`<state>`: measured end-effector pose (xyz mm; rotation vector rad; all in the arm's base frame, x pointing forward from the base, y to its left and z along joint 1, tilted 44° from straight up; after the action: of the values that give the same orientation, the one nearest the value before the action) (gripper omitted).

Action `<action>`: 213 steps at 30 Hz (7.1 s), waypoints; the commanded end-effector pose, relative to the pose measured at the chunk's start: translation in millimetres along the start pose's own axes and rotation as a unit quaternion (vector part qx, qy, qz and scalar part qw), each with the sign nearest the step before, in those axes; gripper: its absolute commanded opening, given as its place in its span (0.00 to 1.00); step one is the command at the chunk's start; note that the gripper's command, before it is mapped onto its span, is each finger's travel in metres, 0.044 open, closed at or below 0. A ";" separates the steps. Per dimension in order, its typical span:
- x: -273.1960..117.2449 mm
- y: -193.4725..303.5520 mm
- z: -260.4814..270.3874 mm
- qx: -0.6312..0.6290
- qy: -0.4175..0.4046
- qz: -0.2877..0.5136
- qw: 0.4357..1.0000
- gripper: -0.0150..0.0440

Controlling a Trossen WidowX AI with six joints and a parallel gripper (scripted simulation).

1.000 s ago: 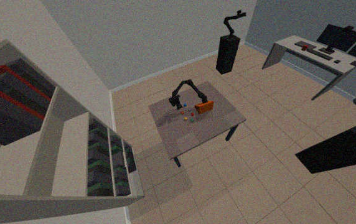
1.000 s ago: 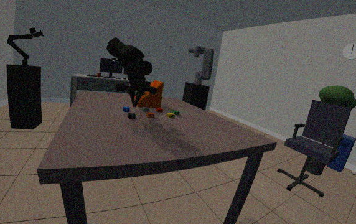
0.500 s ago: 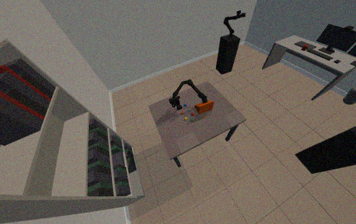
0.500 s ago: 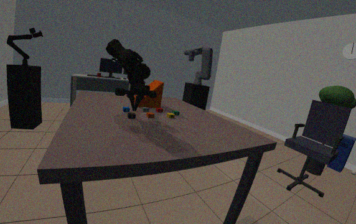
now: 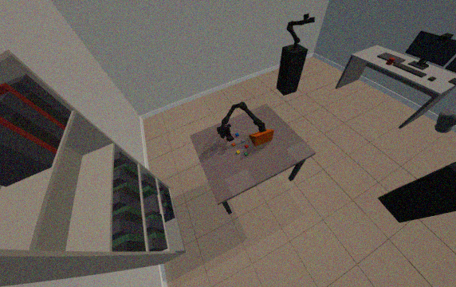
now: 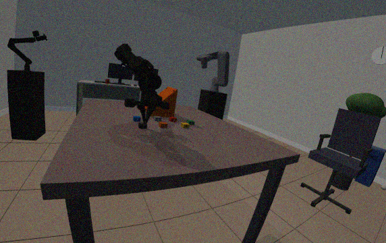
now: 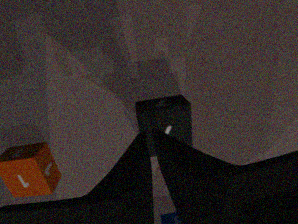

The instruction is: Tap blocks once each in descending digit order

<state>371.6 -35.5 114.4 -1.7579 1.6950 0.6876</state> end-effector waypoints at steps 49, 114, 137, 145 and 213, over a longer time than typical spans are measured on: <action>-25.7 148.9 81.5 -0.003 0.000 0.005 1.000 0.29; -66.4 156.0 176.3 -0.003 -0.005 0.005 1.000 0.29; -4.9 159.1 174.5 -0.003 -0.003 0.005 1.000 0.29; 3.6 159.6 174.2 -0.003 -0.003 0.005 1.000 0.29; -1.1 26.7 97.7 0.000 0.000 0.002 1.000 0.29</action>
<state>349.4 41.6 51.1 -1.7527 1.6900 0.6900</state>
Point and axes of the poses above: the point midway between the two fingers, 35 mm back from their tips, its own x axis out along the fingers, its own z axis across the jaws, y = z × x, the point moved 7 cm from there along -x, back along the fingers, and after that the axes turned 8 degrees about x, right-handed, at the moved point
